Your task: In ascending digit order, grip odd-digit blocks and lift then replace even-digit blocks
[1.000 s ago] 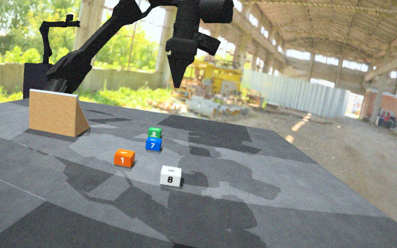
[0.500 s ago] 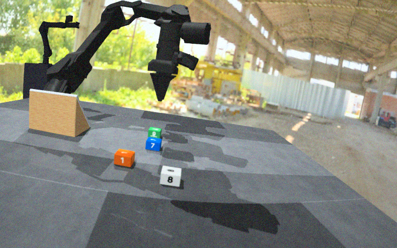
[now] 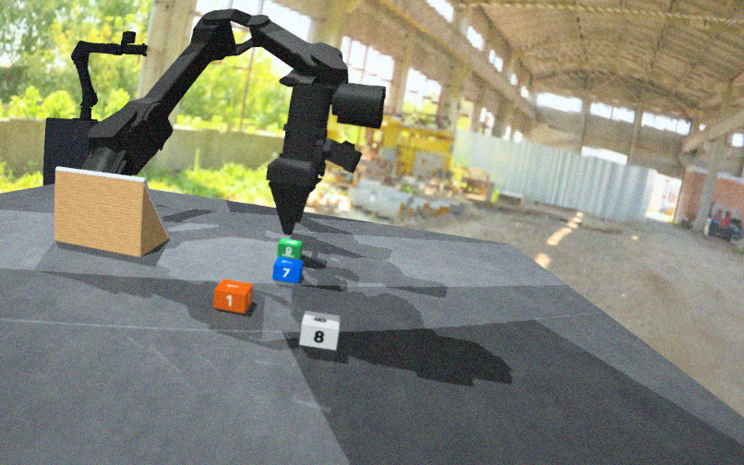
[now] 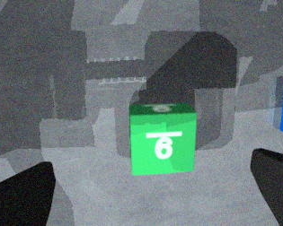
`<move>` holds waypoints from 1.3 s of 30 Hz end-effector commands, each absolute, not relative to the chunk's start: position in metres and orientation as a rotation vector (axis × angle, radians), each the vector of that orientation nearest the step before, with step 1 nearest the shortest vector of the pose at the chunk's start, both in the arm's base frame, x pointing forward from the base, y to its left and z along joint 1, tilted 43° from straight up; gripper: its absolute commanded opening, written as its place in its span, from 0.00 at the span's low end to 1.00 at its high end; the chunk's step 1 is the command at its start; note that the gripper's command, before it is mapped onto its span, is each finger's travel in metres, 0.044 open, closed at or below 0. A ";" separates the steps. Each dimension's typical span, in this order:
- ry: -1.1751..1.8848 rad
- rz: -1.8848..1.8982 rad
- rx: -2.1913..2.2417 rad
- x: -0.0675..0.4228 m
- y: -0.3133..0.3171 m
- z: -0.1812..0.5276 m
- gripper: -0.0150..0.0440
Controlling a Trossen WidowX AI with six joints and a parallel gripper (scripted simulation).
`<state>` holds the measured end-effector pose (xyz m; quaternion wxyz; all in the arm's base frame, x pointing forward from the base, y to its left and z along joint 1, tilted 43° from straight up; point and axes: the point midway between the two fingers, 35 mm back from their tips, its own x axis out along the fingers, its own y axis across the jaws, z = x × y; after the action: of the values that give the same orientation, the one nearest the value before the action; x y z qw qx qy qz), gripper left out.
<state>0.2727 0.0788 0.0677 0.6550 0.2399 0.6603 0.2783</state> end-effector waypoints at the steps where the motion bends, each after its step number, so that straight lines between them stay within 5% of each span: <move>1: 1.506 0.631 0.552 0.271 0.084 0.062 0.93; 17: 1.505 0.633 0.553 0.269 0.100 0.046 0.93; 28: 1.505 0.633 0.553 0.269 0.100 0.046 0.46; 39: 1.505 0.633 0.553 0.269 0.100 0.046 0.46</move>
<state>0.2693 0.0997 0.0460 0.6522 0.2409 0.6621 0.2796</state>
